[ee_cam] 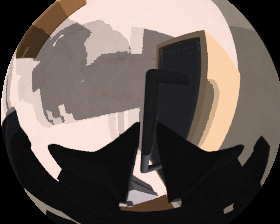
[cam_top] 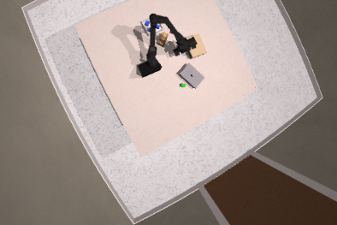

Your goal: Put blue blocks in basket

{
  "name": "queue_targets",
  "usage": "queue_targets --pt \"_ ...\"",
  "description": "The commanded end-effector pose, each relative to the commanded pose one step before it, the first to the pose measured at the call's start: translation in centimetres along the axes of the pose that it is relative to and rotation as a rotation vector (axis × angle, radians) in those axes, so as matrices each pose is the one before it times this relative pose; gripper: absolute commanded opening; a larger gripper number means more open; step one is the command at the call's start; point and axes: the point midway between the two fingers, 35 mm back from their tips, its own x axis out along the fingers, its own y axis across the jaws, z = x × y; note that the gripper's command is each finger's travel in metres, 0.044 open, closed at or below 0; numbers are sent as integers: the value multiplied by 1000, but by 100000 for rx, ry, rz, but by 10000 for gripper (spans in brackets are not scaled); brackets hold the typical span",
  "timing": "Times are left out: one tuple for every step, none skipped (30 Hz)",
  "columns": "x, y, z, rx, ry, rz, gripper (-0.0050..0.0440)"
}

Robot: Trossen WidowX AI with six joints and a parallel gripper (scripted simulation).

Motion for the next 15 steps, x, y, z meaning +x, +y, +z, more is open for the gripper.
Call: queue_targets --pt "-169 197 60 -577 146 -417 148" --pt "0 0 0 0 0 0 148" --pt "0 0 0 0 0 0 148" --pt "0 0 0 0 0 0 148" --pt "0 0 0 0 0 0 148" --pt "0 0 0 0 0 0 148" --pt "0 0 0 0 0 0 148" --pt "0 0 0 0 0 0 148" --pt "0 0 0 0 0 0 148" --pt "-267 0 0 0 0 0 148" --pt "-267 0 0 0 0 0 148" --pt "-267 0 0 0 0 0 148" --pt "-267 0 0 0 0 0 148" --pt "-267 0 0 0 0 0 148" --pt "-267 0 0 0 0 0 148"
